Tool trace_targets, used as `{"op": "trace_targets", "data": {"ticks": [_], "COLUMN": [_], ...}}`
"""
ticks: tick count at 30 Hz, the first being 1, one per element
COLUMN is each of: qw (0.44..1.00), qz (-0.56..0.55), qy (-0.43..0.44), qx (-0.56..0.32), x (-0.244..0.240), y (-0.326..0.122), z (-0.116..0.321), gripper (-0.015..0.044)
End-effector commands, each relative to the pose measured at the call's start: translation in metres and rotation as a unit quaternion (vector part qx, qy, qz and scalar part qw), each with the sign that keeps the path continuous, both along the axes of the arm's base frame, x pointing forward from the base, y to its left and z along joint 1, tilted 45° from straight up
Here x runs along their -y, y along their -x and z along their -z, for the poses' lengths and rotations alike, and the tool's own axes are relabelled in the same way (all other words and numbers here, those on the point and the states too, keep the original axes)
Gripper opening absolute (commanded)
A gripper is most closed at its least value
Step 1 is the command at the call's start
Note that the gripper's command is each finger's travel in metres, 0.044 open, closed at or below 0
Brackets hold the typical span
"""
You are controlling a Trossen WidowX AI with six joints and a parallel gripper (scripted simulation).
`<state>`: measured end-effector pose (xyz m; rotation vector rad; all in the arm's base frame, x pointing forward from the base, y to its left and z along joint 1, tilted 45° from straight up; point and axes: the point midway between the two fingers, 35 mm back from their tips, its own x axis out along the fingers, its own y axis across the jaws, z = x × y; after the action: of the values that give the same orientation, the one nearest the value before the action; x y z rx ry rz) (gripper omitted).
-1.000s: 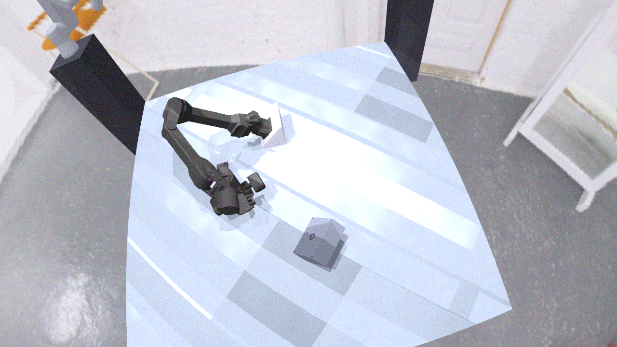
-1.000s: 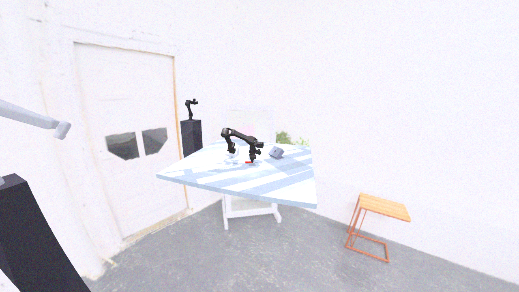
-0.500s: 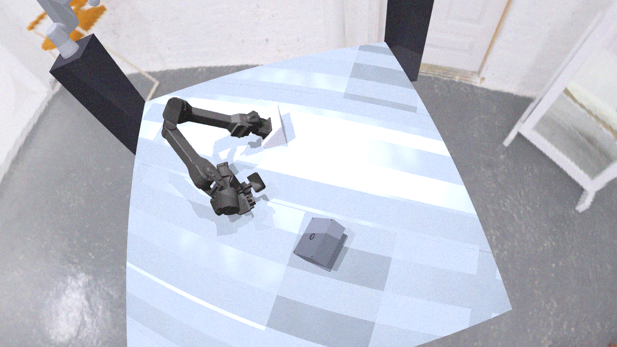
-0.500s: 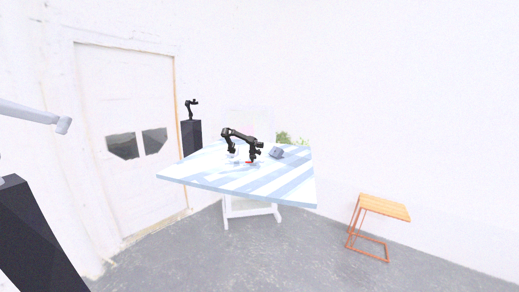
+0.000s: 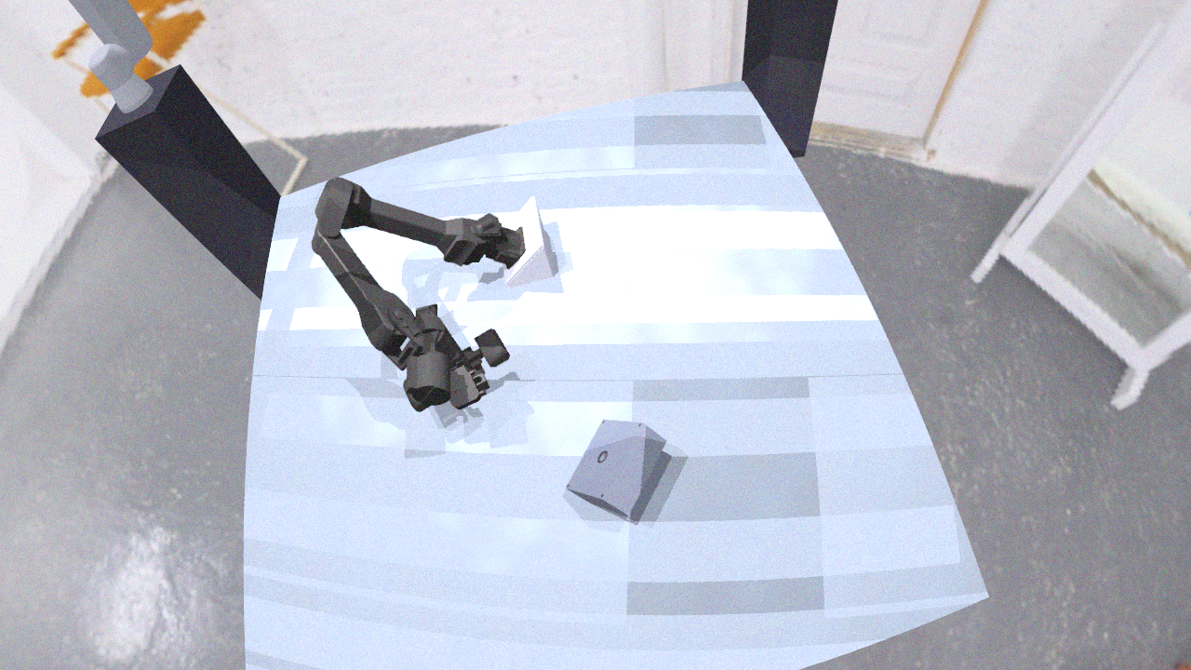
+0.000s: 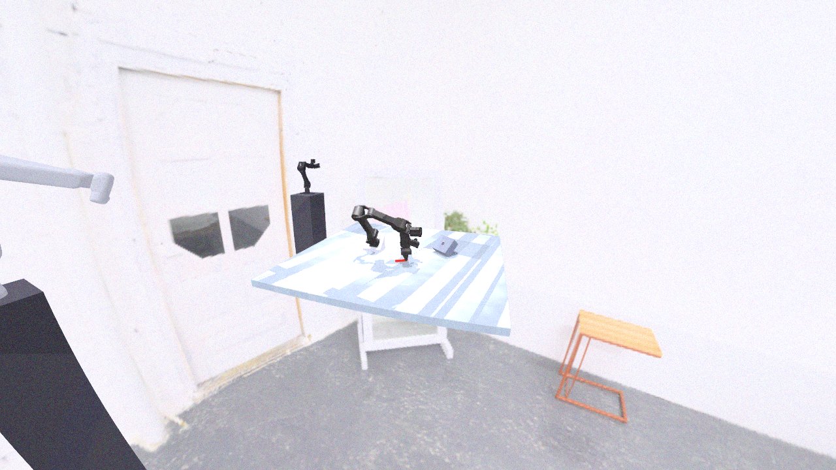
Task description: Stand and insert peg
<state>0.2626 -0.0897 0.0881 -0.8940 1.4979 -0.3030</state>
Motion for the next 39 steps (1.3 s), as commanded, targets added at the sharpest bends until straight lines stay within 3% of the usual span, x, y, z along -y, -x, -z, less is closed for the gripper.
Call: {"op": "trace_targets", "data": {"ticks": [1,39], "qw": [1.0,0.984], "qz": [-0.012,-0.123], "qy": [-0.007,-0.063], "qx": [0.01,0.117], "x": [-0.001,-0.01], "y": [0.002,0.019], "z": [-0.002,-0.019], "gripper": [0.0049,0.0049]}}
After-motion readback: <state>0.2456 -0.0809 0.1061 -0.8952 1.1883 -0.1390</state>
